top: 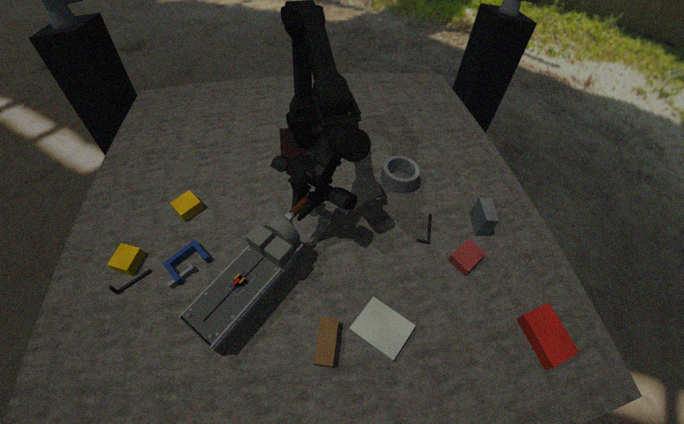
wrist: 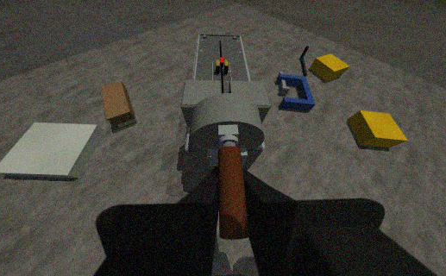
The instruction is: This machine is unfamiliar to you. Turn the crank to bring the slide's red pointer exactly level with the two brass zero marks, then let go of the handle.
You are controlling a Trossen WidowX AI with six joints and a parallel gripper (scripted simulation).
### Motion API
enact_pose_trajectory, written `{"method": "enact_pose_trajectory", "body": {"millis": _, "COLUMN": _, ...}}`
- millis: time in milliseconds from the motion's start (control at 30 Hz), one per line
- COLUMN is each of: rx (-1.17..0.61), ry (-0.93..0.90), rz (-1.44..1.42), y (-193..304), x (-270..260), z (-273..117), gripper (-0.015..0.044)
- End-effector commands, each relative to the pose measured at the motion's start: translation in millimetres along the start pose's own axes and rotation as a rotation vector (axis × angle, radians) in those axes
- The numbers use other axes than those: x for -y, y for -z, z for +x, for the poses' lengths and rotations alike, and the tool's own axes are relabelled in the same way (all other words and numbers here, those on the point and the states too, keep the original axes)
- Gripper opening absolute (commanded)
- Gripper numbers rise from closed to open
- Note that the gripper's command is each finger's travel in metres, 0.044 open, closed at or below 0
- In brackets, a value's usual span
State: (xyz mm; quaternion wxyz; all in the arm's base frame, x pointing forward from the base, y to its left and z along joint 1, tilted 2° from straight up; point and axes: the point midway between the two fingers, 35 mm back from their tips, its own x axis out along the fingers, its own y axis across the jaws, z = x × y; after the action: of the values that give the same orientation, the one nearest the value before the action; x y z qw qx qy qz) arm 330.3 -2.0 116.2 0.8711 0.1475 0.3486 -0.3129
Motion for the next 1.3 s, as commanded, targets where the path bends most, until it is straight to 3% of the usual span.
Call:
{"method": "enact_pose_trajectory", "body": {"millis": 0, "rx": -0.004, "ry": -0.018, "rz": 0.002, "y": 0, "x": -9, "z": 0, "gripper": 0.0}}
{"method": "enact_pose_trajectory", "body": {"millis": 1267, "rx": -0.004, "ry": -0.019, "rz": 0.003, "y": 19, "x": -30, "z": 19, "gripper": 0.0}}
